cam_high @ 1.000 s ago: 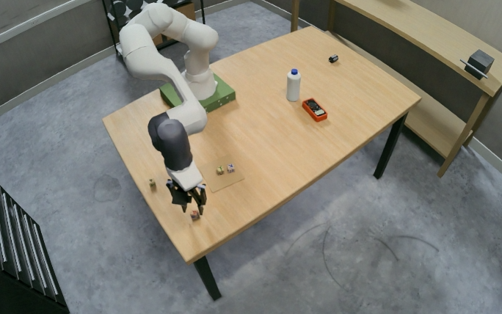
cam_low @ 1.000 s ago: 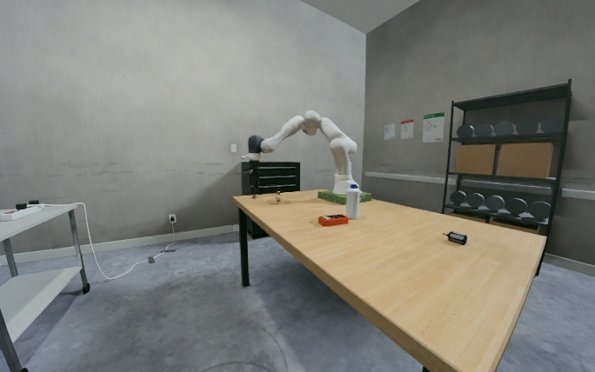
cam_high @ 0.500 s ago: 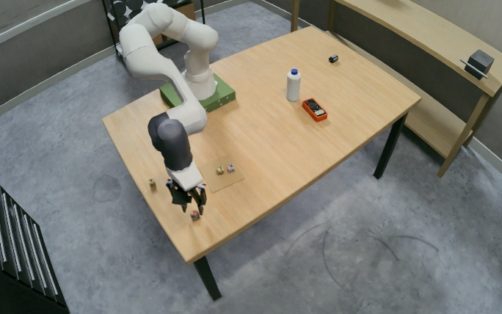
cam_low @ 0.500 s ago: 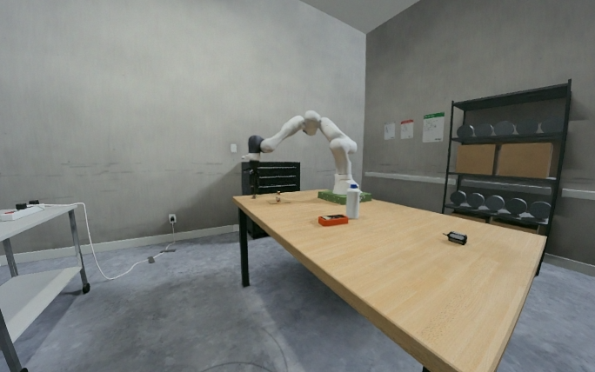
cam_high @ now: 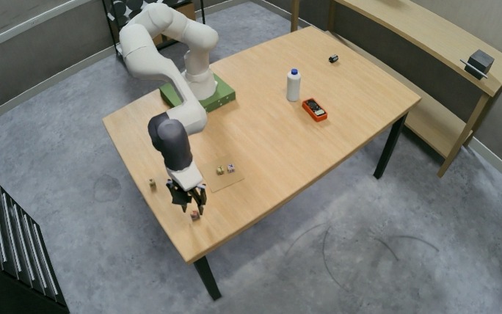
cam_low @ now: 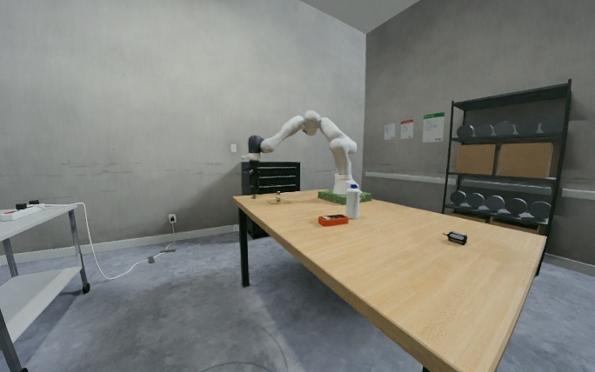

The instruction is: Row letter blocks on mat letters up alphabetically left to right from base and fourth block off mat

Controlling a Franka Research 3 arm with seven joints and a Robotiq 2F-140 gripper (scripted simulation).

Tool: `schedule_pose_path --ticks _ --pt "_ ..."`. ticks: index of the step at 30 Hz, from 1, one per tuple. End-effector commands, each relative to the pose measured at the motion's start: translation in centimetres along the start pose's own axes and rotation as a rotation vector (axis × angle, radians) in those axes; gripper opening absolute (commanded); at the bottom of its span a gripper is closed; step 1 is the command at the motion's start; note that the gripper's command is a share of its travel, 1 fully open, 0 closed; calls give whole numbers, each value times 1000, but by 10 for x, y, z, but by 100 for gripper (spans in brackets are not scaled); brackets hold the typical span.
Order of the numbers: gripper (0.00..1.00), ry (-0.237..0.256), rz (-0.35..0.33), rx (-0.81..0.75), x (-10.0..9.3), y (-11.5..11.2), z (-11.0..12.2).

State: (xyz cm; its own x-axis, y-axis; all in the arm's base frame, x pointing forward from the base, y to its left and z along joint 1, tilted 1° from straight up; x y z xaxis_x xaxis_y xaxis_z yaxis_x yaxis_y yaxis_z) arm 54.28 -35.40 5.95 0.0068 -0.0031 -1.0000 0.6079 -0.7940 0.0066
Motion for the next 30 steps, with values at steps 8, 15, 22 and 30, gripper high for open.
schedule_pose_path --ticks 8,15,22,30 --pt "43 2 1 5 5 0 0" --pt "43 2 1 5 18 0 0" --pt "43 2 1 5 29 0 0" --pt "43 2 1 5 32 0 0"
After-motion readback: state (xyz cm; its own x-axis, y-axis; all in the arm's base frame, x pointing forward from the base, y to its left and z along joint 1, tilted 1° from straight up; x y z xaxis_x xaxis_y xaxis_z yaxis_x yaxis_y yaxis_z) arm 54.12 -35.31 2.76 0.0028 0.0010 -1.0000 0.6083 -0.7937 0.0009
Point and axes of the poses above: the point where the finger pads meet when closed, its own x axis out along the fingers, its own z axis across the jaws, y = z × x, the point moved 4 cm from there along -x, back along the fingers, and after that the axes turned 8 degrees about x, right-handed, at the moved point
